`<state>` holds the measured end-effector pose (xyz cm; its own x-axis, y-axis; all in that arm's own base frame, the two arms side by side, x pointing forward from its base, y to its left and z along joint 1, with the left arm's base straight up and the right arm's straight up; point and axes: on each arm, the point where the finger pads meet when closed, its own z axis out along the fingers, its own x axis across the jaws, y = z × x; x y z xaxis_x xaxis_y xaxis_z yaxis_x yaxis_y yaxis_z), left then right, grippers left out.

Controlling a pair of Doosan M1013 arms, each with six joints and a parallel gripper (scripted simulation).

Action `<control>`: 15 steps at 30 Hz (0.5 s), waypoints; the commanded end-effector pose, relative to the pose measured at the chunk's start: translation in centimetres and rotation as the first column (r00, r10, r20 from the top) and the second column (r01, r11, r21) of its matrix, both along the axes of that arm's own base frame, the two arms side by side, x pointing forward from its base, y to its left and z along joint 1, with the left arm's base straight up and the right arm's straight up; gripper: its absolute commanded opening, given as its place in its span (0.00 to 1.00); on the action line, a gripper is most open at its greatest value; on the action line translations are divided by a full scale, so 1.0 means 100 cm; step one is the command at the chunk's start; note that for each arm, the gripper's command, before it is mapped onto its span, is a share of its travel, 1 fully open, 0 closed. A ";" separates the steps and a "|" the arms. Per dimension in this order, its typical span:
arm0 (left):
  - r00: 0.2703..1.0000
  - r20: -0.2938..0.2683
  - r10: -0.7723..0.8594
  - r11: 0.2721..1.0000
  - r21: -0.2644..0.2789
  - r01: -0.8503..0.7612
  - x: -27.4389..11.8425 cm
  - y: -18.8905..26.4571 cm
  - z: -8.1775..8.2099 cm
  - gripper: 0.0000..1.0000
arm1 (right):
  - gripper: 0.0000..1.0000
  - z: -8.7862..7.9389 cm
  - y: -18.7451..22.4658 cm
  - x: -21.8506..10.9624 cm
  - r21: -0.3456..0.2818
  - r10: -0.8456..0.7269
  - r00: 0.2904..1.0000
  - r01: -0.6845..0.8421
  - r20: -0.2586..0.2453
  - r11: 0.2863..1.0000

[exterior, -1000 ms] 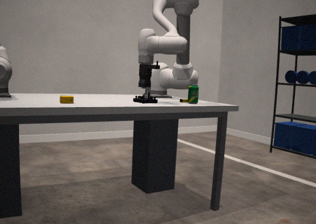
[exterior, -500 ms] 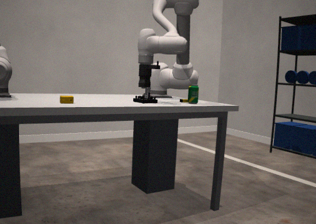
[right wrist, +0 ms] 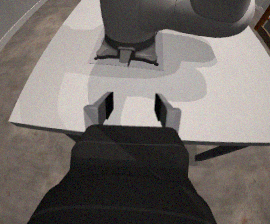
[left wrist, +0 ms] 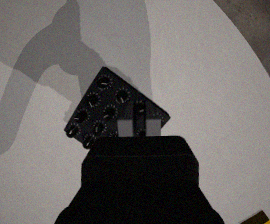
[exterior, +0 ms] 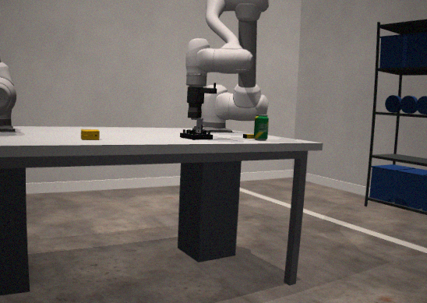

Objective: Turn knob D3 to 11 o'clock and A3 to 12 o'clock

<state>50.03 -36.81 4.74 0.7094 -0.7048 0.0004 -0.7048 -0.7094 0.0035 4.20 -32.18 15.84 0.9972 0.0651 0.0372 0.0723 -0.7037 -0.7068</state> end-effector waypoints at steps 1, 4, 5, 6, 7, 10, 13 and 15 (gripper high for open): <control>0.999 0.003 0.034 0.999 0.002 -0.034 0.000 0.000 0.001 0.30 | 1.00 0.000 0.000 0.000 -0.001 0.000 1.000 0.000 0.000 1.000; 0.994 0.003 0.114 0.994 0.002 -0.114 0.000 0.000 0.001 0.30 | 1.00 0.000 0.000 0.000 -0.001 0.000 1.000 0.000 0.000 1.000; 0.990 0.003 0.140 0.990 0.002 -0.140 0.000 0.000 0.001 0.30 | 1.00 0.000 0.000 0.000 -0.001 0.000 1.000 0.000 0.000 1.000; 0.986 0.003 0.167 0.986 0.002 -0.167 0.000 0.000 0.001 0.30 | 1.00 0.000 0.000 0.000 -0.001 0.000 1.000 0.000 0.000 1.000; 0.981 0.003 0.193 0.981 0.002 -0.193 0.000 0.000 0.001 0.30 | 1.00 0.000 0.000 0.000 -0.001 0.000 1.000 0.000 0.000 1.000; 0.963 0.003 0.268 0.963 0.002 -0.268 0.000 0.000 0.001 0.30 | 1.00 0.000 0.000 0.000 -0.001 0.000 1.000 0.000 0.000 1.000; 0.941 0.003 0.337 0.941 0.002 -0.337 0.000 0.000 0.001 0.30 | 1.00 0.000 0.000 0.000 -0.001 0.000 1.000 0.000 0.000 1.000; 0.926 0.003 0.379 0.926 0.002 -0.379 0.000 0.000 0.001 0.30 | 1.00 0.000 0.000 0.000 -0.001 0.000 1.000 0.000 0.000 1.000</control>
